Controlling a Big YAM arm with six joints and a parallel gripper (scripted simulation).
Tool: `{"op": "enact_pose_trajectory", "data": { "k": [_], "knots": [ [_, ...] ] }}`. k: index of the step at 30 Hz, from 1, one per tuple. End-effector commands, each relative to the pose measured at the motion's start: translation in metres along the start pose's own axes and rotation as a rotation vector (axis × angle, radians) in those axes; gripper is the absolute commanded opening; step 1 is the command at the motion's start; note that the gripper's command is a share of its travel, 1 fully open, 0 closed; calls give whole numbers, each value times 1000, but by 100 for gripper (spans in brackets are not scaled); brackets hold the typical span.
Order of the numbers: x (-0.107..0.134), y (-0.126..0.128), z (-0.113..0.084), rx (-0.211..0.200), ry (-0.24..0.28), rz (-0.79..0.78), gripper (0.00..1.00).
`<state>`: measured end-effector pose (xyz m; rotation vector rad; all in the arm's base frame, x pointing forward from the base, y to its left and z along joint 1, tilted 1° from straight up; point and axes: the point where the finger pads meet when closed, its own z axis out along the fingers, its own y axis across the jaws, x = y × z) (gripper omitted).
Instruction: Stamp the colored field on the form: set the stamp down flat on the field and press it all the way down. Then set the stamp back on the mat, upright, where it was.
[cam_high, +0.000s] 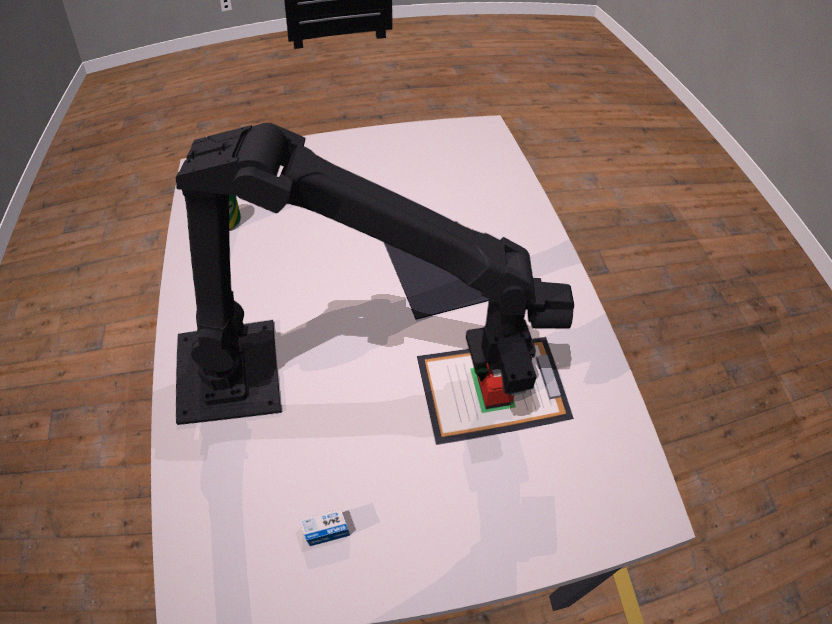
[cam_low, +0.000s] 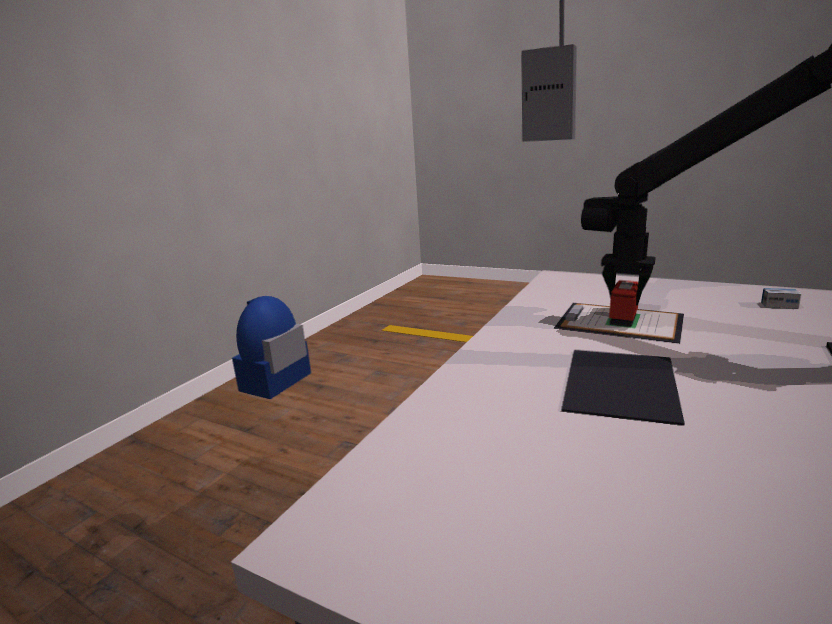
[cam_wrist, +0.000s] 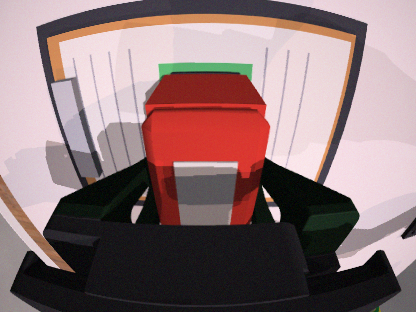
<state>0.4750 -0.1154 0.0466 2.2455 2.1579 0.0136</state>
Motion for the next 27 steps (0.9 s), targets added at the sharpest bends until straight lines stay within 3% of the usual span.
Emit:
{"op": "enact_pose_trajectory", "data": {
  "k": [1, 27],
  "knots": [
    [-2, 1, 27, 16, 3, 7, 30],
    [-2, 1, 31, 16, 3, 7, 30]
  ]
}}
